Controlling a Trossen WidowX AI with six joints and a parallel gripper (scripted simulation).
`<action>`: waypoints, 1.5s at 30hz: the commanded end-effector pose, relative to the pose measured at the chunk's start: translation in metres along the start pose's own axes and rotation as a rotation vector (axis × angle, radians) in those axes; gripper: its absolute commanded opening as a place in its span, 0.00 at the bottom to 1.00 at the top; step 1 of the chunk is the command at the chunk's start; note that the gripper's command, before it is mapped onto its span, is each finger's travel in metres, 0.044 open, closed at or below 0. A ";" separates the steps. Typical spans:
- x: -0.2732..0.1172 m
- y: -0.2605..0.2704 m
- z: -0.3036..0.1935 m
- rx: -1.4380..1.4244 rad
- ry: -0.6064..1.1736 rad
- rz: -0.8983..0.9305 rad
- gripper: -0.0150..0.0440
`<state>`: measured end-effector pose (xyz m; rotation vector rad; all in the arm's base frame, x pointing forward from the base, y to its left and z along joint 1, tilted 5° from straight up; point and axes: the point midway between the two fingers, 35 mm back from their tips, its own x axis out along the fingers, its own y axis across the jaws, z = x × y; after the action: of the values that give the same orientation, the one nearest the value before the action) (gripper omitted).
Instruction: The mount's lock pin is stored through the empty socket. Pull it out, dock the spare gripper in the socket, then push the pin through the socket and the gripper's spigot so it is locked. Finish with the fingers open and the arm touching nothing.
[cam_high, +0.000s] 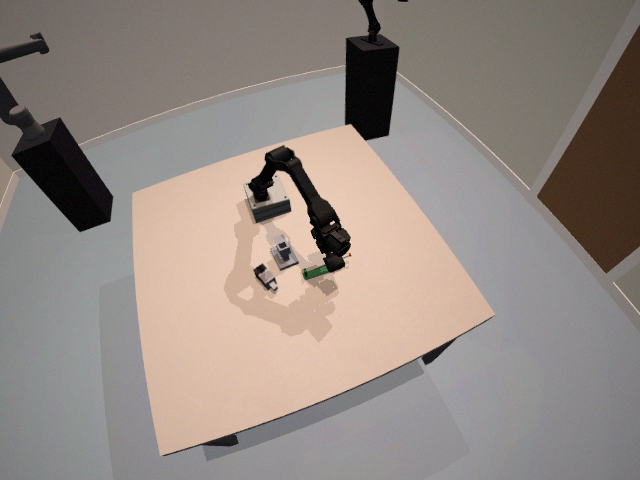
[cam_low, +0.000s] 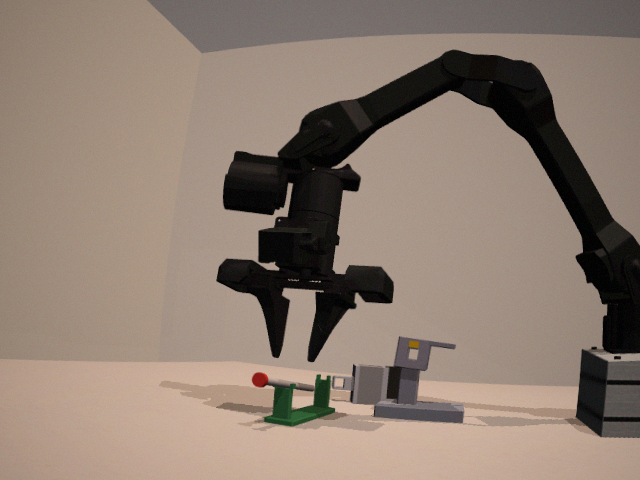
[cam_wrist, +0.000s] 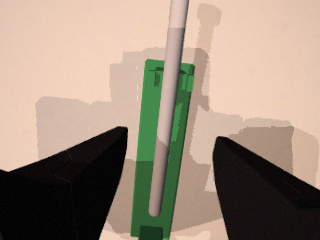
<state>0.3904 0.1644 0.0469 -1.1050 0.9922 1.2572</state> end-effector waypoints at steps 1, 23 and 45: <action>0.011 0.001 -0.002 0.005 0.005 0.008 0.56; 0.046 0.002 -0.008 0.005 0.005 0.008 0.56; 0.050 0.002 -0.008 0.005 0.005 0.008 0.25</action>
<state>0.3916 0.1668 -0.0031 -1.1030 1.0013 1.2633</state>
